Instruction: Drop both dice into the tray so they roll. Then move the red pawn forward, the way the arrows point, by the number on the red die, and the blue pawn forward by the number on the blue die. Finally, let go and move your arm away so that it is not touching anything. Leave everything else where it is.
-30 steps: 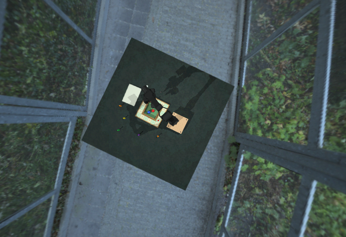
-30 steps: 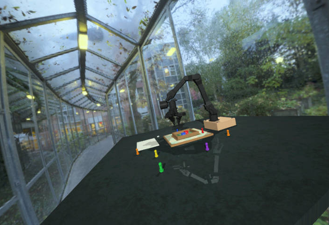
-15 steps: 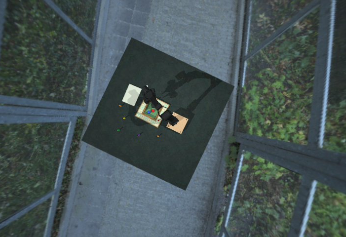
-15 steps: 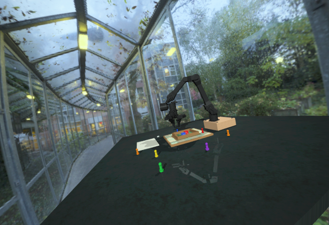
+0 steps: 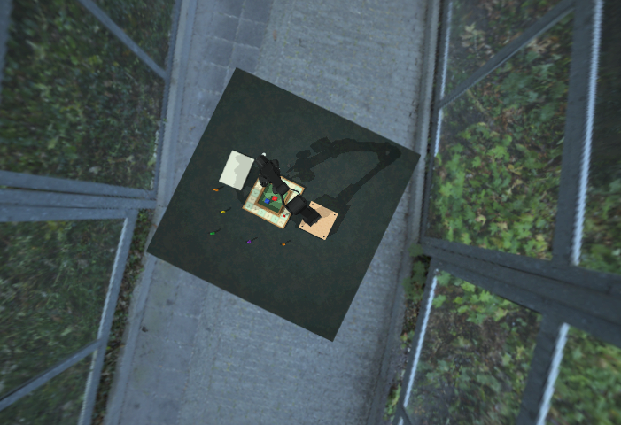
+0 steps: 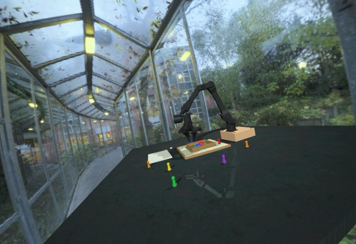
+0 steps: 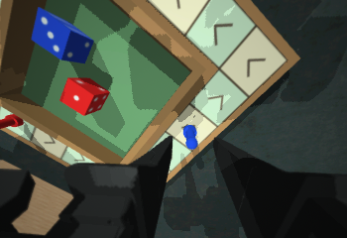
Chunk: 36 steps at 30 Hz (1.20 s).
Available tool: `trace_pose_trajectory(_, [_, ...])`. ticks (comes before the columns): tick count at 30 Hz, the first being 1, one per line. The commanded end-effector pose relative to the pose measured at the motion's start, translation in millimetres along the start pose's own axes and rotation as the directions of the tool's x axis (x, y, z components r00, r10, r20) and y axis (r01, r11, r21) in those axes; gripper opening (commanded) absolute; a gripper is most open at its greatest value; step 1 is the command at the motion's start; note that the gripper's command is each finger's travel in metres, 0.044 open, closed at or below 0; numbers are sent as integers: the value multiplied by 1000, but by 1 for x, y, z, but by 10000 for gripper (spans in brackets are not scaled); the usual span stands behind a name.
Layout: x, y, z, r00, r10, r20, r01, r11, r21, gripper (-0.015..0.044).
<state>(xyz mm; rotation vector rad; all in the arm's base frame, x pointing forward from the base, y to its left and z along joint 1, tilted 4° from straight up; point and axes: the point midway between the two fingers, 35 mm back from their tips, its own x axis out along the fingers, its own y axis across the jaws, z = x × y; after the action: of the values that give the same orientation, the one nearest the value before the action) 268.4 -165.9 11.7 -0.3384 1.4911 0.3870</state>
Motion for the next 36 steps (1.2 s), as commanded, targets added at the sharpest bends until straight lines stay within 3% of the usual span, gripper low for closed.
trace_pose_trajectory(1, [9, 1, -1, 1000, 6, -7, -6, 1000, -3, 200])
trace_pose_trajectory(8, [18, 1, -1, 1000, 6, -7, -6, 1000, -3, 200])
trace_pose_trajectory(14, [18, 1, -1, 1000, 6, -7, -6, 1000, -3, 43])
trace_pose_trajectory(20, [18, 1, -1, 1000, 6, -7, -6, 1000, -3, 3])
trace_pose_trajectory(26, [13, 1, -1, 1000, 5, -7, -5, 1000, -2, 0])
trace_pose_trajectory(36, [-55, -1, 4, 1000, 4, -6, -4, 1000, -2, 0])
